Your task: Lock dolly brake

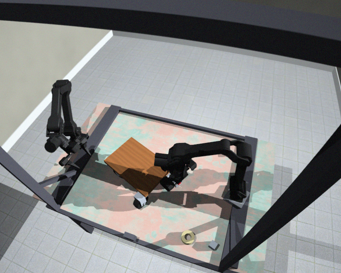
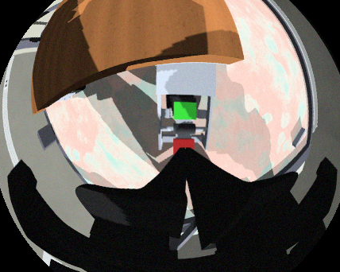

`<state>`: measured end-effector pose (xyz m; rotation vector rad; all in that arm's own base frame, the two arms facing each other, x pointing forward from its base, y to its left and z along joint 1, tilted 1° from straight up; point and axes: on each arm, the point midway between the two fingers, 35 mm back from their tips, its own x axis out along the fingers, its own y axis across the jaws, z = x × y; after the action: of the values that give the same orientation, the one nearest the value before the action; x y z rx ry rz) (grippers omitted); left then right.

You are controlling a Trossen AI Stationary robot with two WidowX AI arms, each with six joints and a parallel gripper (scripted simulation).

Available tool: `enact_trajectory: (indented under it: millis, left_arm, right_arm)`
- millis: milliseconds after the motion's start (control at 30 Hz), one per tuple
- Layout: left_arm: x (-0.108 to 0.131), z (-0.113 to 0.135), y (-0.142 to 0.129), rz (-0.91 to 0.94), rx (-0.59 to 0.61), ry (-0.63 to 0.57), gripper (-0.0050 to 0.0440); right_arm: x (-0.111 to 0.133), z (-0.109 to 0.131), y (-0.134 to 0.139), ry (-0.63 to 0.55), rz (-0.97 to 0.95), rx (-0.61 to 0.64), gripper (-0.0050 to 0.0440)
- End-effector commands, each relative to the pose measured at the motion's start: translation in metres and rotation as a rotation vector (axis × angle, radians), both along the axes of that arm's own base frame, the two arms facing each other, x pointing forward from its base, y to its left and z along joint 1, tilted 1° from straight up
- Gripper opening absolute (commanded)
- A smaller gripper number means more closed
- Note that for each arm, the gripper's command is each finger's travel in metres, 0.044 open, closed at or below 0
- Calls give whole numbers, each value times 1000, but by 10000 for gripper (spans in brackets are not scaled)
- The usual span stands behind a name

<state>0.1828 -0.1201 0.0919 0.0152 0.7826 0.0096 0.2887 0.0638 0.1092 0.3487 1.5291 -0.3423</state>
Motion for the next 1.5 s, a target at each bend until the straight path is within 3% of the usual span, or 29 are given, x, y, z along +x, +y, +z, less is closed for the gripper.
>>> enact_trajectory:
  millis: [0, 1467]
  left_arm:
    - [0, 4, -2, -3, -14, -8, 440]
    - [0, 4, -2, -3, -14, -8, 440]
  right_arm:
    - [0, -1, 0, -10, 0, -1, -50]
    - [0, -16, 0, -7, 0, -2, -50]
